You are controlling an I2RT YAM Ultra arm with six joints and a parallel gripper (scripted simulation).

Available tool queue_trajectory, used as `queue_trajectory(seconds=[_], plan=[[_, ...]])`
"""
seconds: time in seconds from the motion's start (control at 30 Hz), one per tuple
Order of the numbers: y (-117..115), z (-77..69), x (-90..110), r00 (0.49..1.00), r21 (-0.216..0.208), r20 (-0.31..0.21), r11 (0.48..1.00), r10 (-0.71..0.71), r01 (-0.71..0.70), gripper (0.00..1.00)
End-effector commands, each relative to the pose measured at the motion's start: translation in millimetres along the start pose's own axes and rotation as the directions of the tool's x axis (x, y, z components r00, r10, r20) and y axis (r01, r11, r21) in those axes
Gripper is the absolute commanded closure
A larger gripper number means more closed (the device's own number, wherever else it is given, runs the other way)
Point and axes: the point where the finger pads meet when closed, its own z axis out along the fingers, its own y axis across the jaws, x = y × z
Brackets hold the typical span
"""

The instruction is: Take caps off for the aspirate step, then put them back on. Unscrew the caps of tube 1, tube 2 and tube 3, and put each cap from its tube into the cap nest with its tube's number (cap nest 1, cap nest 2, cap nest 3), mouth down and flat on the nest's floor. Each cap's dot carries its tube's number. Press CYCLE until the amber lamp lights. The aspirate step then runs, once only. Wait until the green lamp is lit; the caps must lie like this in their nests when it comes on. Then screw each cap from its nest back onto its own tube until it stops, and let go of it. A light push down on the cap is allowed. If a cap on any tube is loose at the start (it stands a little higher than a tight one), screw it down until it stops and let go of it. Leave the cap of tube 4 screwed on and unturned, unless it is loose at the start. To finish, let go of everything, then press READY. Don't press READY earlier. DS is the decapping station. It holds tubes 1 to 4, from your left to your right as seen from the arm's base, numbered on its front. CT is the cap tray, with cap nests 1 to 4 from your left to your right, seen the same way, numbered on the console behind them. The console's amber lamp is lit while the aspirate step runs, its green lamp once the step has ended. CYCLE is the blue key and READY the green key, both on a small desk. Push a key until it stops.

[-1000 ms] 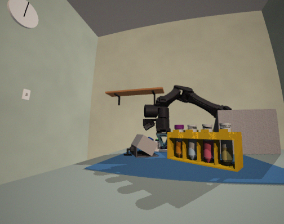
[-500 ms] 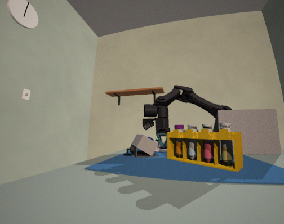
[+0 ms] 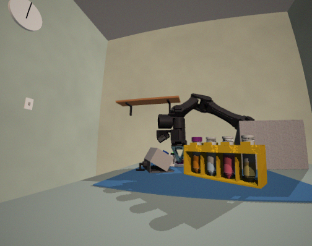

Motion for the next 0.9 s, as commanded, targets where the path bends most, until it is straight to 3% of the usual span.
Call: queue_trajectory(seconds=[0.0, 0.43, 0.5, 0.87], plan=[[-1, -21.2, -6, 1.000, -0.002, 0.028, 1.000, 0.007, -0.007, 1.00], [-1, -86.2, -4, 1.000, -0.003, 0.028, 1.000, 0.007, -0.007, 1.00], [-1, -86.2, -4, 1.000, -0.003, 0.028, 1.000, 0.007, -0.007, 1.00], [-1, -141.2, -3, 1.000, -0.004, 0.028, 1.000, 0.007, -0.007, 1.00]])
